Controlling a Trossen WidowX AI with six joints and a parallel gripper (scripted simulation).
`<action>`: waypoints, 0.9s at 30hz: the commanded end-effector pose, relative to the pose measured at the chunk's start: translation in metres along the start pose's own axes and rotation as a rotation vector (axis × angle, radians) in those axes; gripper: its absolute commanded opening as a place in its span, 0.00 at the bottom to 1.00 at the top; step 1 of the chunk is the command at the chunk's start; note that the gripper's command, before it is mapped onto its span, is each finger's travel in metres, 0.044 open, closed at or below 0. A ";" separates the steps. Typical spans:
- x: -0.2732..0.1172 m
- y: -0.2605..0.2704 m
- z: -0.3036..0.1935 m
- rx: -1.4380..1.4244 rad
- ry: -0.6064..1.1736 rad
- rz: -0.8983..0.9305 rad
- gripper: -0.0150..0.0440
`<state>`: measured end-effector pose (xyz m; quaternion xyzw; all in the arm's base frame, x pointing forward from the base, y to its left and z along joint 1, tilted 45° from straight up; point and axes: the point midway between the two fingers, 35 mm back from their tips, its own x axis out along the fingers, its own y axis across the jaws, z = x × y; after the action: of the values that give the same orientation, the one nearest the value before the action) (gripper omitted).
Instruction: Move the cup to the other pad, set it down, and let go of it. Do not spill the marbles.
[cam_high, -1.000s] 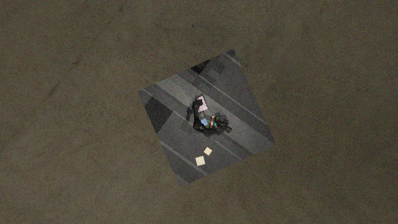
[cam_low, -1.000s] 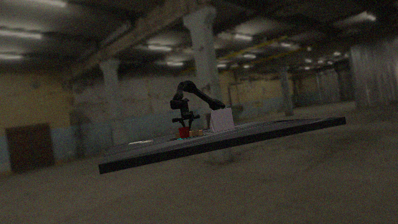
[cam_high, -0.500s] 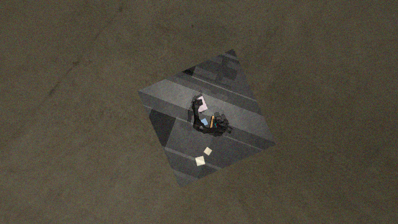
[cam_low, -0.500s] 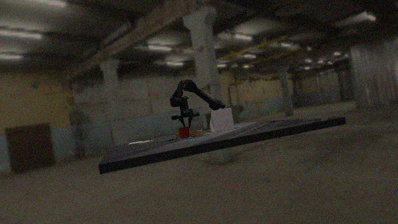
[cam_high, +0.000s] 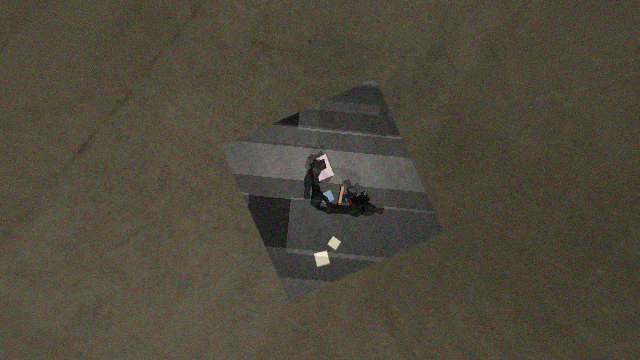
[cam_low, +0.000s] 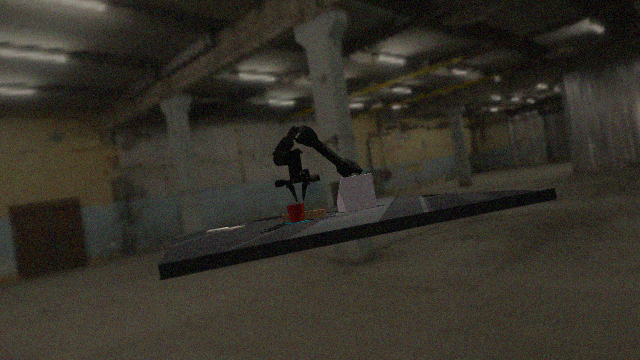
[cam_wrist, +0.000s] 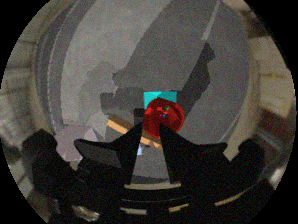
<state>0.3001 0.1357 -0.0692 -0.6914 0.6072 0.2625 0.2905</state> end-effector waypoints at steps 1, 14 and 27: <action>-0.007 0.000 0.000 0.004 -0.005 0.003 0.47; -0.008 -0.001 0.000 0.000 -0.001 -0.001 0.96; -0.056 -0.003 0.001 0.003 -0.006 0.003 1.00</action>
<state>0.2972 0.1683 -0.0370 -0.6924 0.6060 0.2631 0.2901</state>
